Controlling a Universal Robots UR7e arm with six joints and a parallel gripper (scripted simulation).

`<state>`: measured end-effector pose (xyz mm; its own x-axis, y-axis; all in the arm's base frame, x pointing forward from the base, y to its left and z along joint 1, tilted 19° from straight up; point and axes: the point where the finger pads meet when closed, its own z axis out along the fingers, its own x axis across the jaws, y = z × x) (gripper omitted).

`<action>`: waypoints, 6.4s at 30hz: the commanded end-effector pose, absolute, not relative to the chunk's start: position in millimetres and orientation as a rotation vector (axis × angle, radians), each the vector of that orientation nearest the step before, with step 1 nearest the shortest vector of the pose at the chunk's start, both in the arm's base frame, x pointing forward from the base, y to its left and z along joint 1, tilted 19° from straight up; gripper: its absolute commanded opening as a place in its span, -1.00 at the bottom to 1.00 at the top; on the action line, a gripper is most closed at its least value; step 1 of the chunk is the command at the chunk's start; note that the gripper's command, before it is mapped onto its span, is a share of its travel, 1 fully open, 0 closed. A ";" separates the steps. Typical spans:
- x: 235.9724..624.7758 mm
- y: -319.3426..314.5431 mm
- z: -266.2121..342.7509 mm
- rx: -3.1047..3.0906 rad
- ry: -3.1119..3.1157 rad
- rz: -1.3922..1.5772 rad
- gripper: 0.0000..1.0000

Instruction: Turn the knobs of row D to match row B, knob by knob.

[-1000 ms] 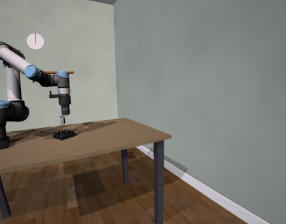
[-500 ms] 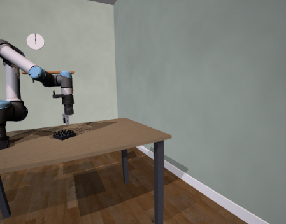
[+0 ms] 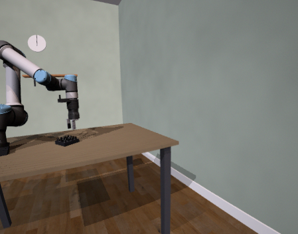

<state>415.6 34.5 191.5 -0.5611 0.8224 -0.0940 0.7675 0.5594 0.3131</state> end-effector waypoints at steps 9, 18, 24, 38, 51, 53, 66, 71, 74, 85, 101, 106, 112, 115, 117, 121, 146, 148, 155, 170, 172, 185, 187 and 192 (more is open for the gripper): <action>419.1 36.3 193.0 1.253 2.596 0.341 1.00; 419.2 36.3 193.0 1.252 2.596 0.341 -0.07; 419.2 36.3 193.0 1.252 2.596 0.341 -0.07; 419.2 36.3 193.0 1.252 2.596 0.341 -0.07; 419.3 36.3 192.6 1.252 2.596 0.341 -0.07; 419.4 36.4 192.1 1.252 2.596 0.341 -0.07; 421.7 37.0 185.1 1.252 2.596 0.341 -0.07; 423.5 37.5 179.6 1.252 2.596 0.341 -0.07; 424.7 37.9 175.8 1.252 2.596 0.341 -0.07; 428.3 38.9 164.4 1.252 2.596 0.341 -0.07; 432.1 40.0 152.8 1.252 2.596 0.341 -0.07; 432.5 40.1 151.6 1.252 2.596 0.341 -0.07; 432.5 40.2 151.4 1.252 2.596 0.341 -0.07; 432.5 40.2 151.4 1.252 2.596 0.341 -0.07; 432.5 40.2 151.4 1.252 2.596 0.341 -0.07; 432.5 40.2 151.4 1.252 2.596 0.341 -0.07; 432.5 40.2 151.4 1.252 2.596 0.341 -0.07; 432.5 40.2 151.4 1.252 2.596 0.341 -0.07; 433.1 40.3 149.7 1.252 2.596 0.341 -0.07; 436.2 41.4 140.3 1.252 2.596 0.341 -0.07; 436.5 41.5 139.3 1.252 2.596 0.341 -0.07; 436.9 41.6 138.2 1.252 2.596 0.341 -0.07; 436.9 41.6 138.2 1.252 2.596 0.341 -0.07; 436.9 41.6 138.2 1.252 2.596 0.341 -0.07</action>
<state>436.6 41.7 137.7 -0.6047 0.7887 -0.1110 0.7334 0.6057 0.3086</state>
